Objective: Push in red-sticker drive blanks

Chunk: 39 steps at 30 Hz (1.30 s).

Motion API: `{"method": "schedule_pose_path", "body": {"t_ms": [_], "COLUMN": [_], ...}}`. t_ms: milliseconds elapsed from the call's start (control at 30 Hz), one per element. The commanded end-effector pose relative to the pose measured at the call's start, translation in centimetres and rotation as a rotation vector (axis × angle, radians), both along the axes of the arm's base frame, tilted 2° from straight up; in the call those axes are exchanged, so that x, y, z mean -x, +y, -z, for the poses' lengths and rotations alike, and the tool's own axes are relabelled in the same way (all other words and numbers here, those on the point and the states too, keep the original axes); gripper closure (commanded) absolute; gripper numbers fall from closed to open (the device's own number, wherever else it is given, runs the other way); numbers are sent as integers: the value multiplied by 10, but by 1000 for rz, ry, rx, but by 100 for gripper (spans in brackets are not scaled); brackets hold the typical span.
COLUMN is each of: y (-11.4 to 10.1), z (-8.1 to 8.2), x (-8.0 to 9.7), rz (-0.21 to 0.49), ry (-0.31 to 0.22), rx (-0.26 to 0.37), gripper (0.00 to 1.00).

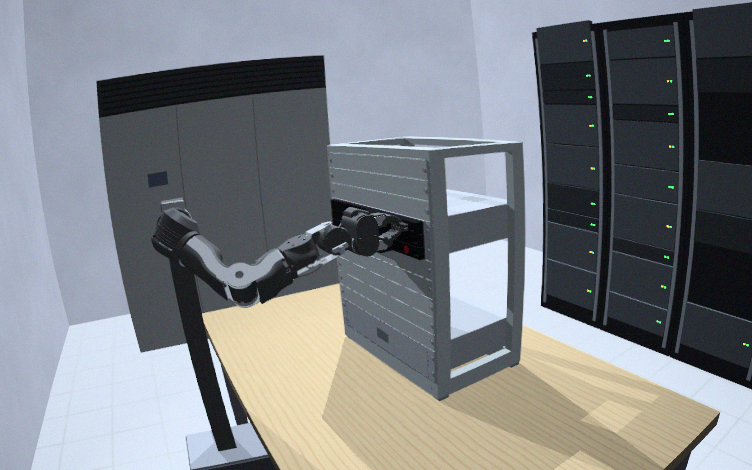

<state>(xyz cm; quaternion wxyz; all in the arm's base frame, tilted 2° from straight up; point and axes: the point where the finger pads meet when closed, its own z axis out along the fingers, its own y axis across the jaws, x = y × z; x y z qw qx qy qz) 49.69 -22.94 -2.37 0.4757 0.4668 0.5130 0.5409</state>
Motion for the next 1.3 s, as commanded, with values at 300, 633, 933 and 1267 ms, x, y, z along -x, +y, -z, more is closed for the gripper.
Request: {"method": "schedule_pose_path", "body": {"t_ms": [300, 633, 933, 1267], "y": [7, 8, 9, 9], "z": [0, -1, -1, -1], "x": [-4, -6, -7, -9], "rz": [-14, -14, -16, -14], "ry": [0, -4, -3, -6], "rx": [5, 6, 4, 4], "gripper": [100, 100, 100, 100]}}
